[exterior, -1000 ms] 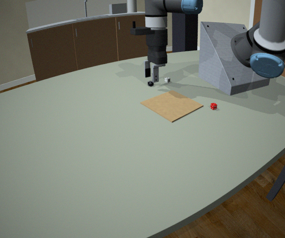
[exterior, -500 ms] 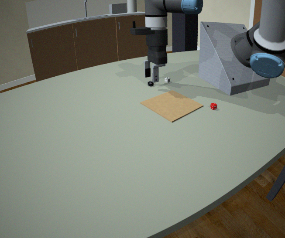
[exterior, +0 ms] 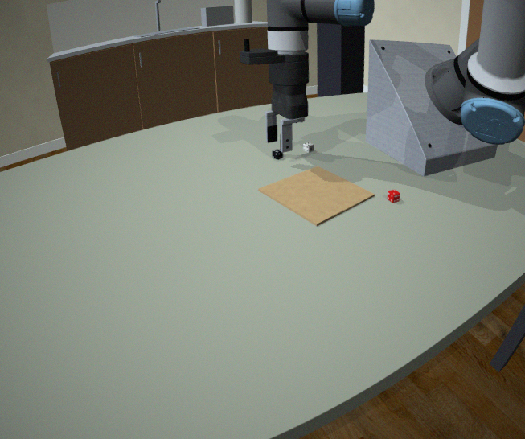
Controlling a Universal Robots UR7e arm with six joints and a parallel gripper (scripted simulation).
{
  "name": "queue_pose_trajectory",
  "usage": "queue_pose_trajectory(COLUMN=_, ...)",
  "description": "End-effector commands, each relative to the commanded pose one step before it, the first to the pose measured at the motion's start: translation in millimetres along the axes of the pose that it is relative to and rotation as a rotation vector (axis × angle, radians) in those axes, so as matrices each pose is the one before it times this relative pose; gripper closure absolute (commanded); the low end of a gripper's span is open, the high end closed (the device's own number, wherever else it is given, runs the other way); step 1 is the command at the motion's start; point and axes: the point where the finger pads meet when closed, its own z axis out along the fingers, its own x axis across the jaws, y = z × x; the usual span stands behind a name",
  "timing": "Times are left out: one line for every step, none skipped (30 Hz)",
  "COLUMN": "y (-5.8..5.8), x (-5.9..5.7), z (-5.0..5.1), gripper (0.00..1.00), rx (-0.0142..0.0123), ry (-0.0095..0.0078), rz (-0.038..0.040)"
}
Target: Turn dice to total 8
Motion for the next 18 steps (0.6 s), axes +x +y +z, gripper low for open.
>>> queue_pose_trajectory(y=2.53, x=-7.61, z=0.55, gripper=0.00, rx=-0.00079, ry=-0.00101, rz=-0.00004)
queue_pose_trajectory(y=0.55, x=-1.52, z=0.00, gripper=0.00, rx=0.00000, ry=0.00000, rz=0.00000)
queue_pose_trajectory(y=0.61, x=-1.66, z=0.00, gripper=0.00, rx=0.00000, ry=0.00000, rz=0.00000)
queue_pose_trajectory(y=0.67, x=-1.80, z=0.01, gripper=0.00, rx=0.00000, ry=0.00000, rz=0.00000)
queue_pose_trajectory(y=0.70, x=-1.93, z=-0.01, gripper=0.00, rx=0.00000, ry=0.00000, rz=0.00000)
queue_pose_trajectory(y=0.76, x=-2.08, z=0.00, gripper=0.00, rx=0.00000, ry=0.00000, rz=0.00000)
queue_pose_trajectory(y=0.81, x=-2.21, z=0.00, gripper=0.00, rx=0.00000, ry=0.00000, rz=0.00000)
queue_pose_trajectory(y=0.86, x=-2.35, z=0.00, gripper=0.00, rx=0.00000, ry=0.00000, rz=0.00000)
queue_pose_trajectory(y=0.90, x=-2.47, z=0.00, gripper=0.00, rx=0.00000, ry=0.00000, rz=0.00000)
queue_pose_trajectory(y=0.96, x=-2.61, z=0.00, gripper=0.00, rx=0.00000, ry=0.00000, rz=0.00000)
queue_pose_trajectory(y=0.00, x=0.00, z=0.00, gripper=0.00, rx=0.00000, ry=0.00000, rz=0.00000)
queue_pose_trajectory(y=0.00, x=0.00, z=0.00, gripper=0.00, rx=0.00000, ry=0.00000, rz=0.00000)
queue_pose_trajectory(y=0.99, x=-2.73, z=0.00, gripper=0.00, rx=0.00000, ry=0.00000, rz=0.00000)
queue_pose_trajectory(y=1.05, x=-2.85, z=0.00, gripper=0.00, rx=0.00000, ry=0.00000, rz=0.00000)
queue_pose_trajectory(y=1.09, x=-2.97, z=0.00, gripper=0.00, rx=0.00000, ry=0.00000, rz=0.00000)
queue_pose_trajectory(y=1.13, x=-3.08, z=0.00, gripper=0.00, rx=0.00000, ry=0.00000, rz=0.00000)
queue_pose_trajectory(y=1.17, x=-3.19, z=0.00, gripper=0.00, rx=0.00000, ry=0.00000, rz=0.00000)
queue_pose_trajectory(y=1.20, x=-3.29, z=0.00, gripper=0.00, rx=0.00000, ry=0.00000, rz=0.00000)
